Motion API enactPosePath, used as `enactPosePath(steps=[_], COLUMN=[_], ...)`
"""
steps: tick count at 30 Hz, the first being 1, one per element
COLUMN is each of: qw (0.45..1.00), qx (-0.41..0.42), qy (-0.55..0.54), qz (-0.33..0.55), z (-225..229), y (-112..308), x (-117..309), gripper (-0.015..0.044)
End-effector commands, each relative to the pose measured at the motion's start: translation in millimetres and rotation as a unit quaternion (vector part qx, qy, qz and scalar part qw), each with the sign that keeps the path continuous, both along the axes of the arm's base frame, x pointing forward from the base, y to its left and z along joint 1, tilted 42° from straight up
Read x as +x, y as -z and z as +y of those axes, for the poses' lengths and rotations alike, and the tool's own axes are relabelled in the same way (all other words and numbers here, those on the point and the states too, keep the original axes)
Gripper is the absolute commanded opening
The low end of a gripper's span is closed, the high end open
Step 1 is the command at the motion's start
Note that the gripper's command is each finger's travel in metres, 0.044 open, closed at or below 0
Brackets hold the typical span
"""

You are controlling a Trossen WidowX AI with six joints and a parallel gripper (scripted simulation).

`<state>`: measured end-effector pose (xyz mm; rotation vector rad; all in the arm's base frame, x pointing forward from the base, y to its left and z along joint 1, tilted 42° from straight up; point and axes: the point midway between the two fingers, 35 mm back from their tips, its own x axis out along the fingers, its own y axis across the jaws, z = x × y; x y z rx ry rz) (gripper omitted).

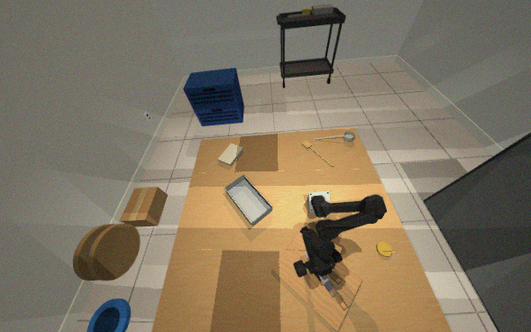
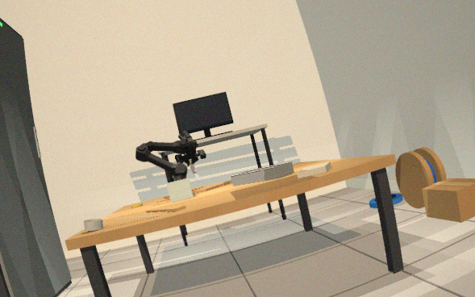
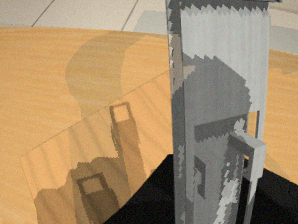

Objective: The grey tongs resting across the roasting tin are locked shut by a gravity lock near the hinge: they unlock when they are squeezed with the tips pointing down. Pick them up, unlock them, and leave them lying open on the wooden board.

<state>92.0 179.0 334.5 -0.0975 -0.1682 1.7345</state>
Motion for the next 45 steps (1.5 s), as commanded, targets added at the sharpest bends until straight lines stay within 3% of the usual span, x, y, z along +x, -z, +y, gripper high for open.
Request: enactPosePath(steps=[1, 21, 45], qw=[1.000, 0.995, 0.960], qx=[0.006, -0.046, -0.254], qy=[0.012, 0.089, 0.118], qz=[-0.002, 0.024, -0.018], z=[4.7, 34.3, 36.8], y=[-14.3, -46.7, -34.4], x=[4.3, 28.2, 11.7], gripper=[-0.0150, -0.0150, -0.0150])
